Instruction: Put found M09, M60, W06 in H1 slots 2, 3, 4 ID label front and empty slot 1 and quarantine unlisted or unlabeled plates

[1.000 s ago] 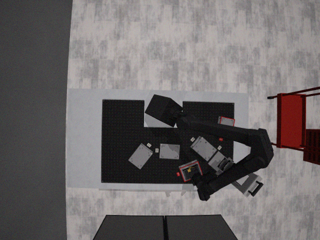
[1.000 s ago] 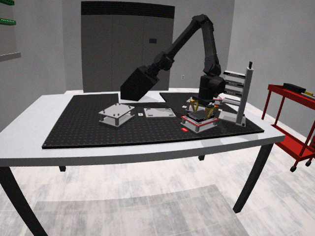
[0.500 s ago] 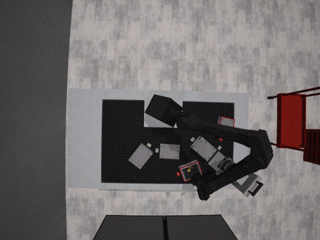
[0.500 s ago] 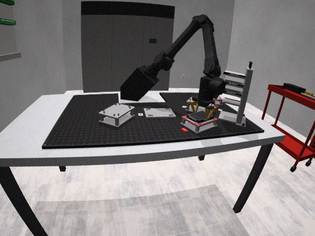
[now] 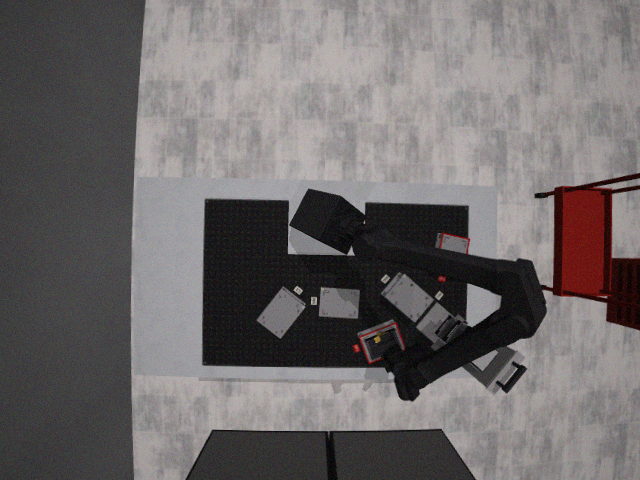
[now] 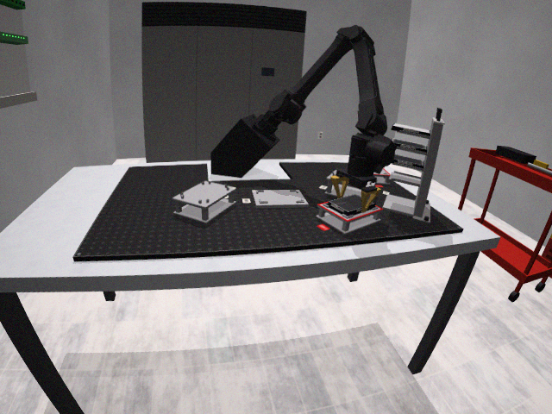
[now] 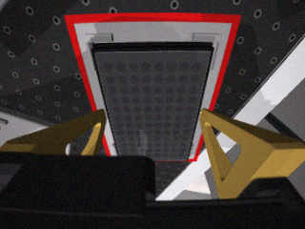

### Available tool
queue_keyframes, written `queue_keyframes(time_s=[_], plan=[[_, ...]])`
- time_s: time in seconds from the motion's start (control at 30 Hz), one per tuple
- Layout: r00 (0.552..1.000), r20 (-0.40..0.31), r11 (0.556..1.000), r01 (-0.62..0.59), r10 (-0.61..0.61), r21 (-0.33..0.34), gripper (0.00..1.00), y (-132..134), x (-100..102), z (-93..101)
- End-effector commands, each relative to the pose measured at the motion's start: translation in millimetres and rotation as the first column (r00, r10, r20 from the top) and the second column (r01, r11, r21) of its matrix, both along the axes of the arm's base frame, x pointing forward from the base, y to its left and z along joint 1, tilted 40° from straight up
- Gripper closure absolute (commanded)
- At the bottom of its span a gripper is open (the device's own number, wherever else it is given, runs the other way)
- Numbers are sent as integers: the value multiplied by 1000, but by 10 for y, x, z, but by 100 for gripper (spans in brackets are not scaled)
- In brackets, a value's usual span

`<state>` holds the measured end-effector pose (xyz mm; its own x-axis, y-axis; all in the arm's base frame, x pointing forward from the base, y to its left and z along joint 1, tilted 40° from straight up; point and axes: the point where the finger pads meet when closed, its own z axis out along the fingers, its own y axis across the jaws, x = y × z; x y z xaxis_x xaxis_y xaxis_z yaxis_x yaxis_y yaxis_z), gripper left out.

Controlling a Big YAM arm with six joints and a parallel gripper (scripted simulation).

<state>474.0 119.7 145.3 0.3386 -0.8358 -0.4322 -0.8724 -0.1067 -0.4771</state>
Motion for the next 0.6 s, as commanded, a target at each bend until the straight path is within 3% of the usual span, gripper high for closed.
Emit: queue_keyframes(time_s=[0.0, 0.07, 0.2, 0.57], plan=[[1000, 26, 1000, 13, -13, 1, 0, -130, -24, 173], [1000, 26, 1000, 13, -13, 1, 0, -130, -24, 173], [998, 61, 1000, 12, -12, 2, 0, -197, 42, 435], [998, 64, 1000, 12, -12, -1, 0, -395, -100, 726]])
